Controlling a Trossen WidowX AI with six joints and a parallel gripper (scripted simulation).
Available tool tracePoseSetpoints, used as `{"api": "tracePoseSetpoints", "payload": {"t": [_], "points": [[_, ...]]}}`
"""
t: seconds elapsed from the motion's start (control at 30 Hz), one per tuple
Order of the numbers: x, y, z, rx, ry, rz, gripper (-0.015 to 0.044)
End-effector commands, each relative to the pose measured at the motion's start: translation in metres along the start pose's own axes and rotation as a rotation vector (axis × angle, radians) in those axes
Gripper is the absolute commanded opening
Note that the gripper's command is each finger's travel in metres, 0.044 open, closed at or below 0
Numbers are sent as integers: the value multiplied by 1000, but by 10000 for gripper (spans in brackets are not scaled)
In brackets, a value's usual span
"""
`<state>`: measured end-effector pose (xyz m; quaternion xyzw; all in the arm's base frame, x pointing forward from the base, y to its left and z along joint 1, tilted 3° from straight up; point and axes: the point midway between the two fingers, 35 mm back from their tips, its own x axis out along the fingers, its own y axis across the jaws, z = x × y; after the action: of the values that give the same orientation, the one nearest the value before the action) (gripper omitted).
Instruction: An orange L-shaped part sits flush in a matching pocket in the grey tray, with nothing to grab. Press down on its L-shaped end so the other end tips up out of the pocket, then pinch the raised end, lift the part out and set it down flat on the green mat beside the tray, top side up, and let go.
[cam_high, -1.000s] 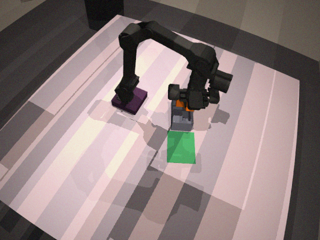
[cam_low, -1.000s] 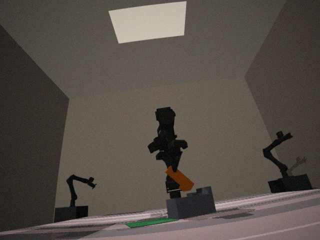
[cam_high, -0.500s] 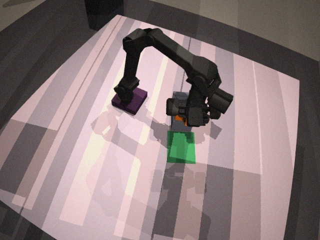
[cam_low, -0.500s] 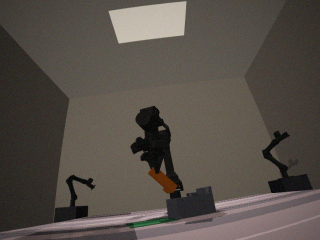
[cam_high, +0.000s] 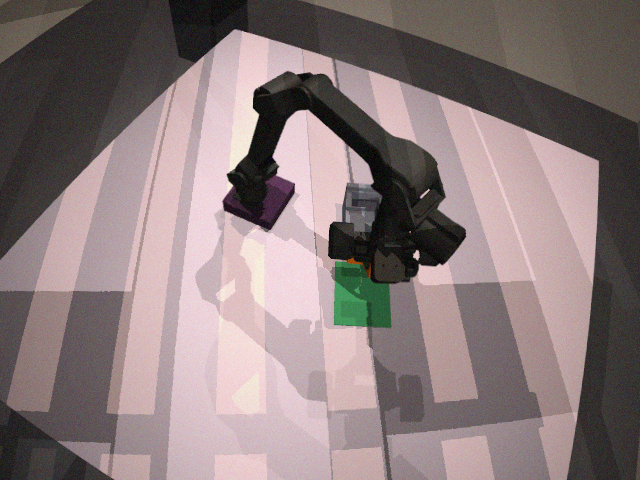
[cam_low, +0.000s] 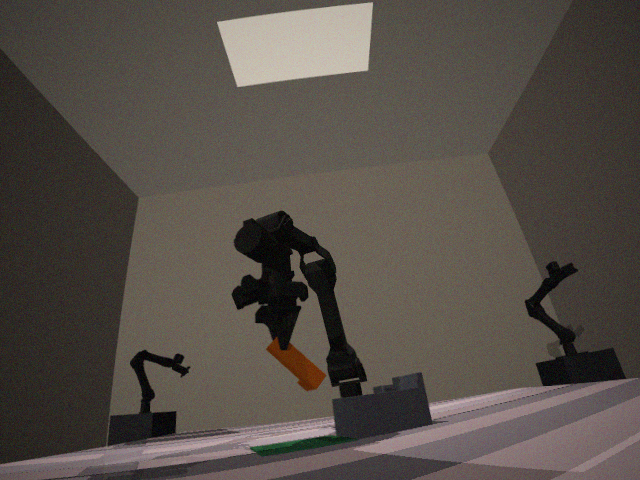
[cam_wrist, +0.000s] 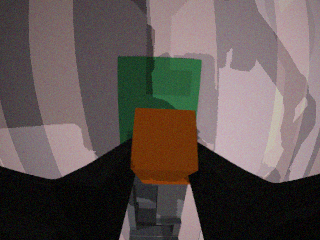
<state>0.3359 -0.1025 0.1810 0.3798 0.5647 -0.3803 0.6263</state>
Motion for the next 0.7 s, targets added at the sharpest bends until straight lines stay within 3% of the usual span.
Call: {"api": "tracePoseSetpoints", "payload": {"t": [0.0,0.67], "points": [[0,1,3,-7,2,5,0],[31,1,3,-7,2,5,0]]}}
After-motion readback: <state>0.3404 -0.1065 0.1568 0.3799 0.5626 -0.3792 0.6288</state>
